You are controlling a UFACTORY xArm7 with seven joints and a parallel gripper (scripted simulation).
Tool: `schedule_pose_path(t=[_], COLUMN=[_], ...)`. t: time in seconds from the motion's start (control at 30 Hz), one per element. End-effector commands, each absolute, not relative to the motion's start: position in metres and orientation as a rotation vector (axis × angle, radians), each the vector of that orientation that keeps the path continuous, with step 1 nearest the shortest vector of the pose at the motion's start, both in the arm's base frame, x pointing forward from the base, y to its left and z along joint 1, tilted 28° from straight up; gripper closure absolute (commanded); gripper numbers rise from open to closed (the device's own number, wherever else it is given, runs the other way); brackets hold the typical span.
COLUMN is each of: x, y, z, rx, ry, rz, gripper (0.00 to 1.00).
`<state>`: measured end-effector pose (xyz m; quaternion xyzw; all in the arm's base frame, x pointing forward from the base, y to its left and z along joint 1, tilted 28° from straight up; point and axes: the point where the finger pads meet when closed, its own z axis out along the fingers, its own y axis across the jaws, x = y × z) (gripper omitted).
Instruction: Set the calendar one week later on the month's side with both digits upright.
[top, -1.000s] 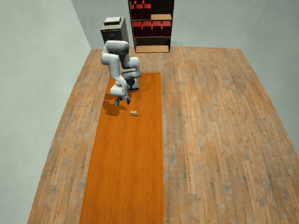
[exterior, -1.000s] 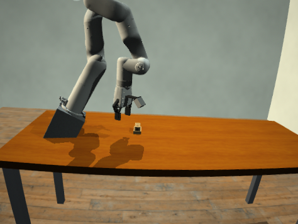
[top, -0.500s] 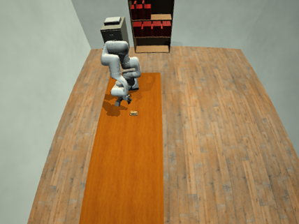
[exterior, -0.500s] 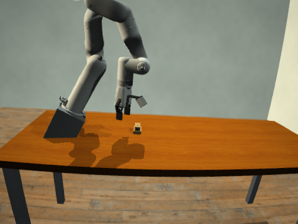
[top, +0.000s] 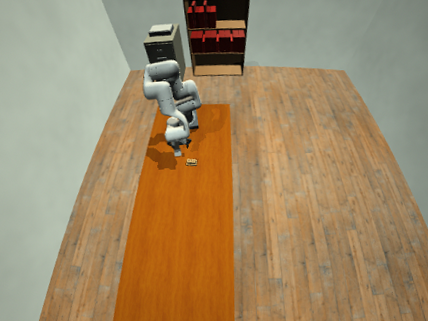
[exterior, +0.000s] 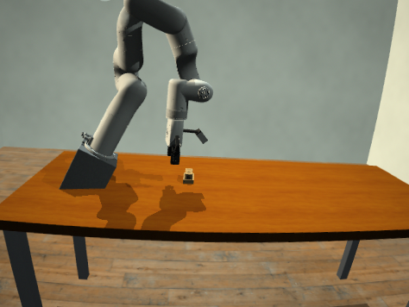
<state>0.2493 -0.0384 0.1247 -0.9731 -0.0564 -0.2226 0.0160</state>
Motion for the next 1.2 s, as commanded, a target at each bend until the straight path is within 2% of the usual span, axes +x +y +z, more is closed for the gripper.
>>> schedule_pose_path(t=[0.0,0.67,1.13,1.17], x=[0.255,0.282,0.306,0.306], y=[-0.035,-0.014,0.011,0.011], z=[0.128,0.142,0.158,0.158], rx=[-3.029,-2.855,-2.484,-2.484], ry=[-0.445,-1.496,-2.256,-2.256], rz=[-0.689,-0.693,-0.676,-0.676], gripper=[0.00,0.00,0.00,0.53])
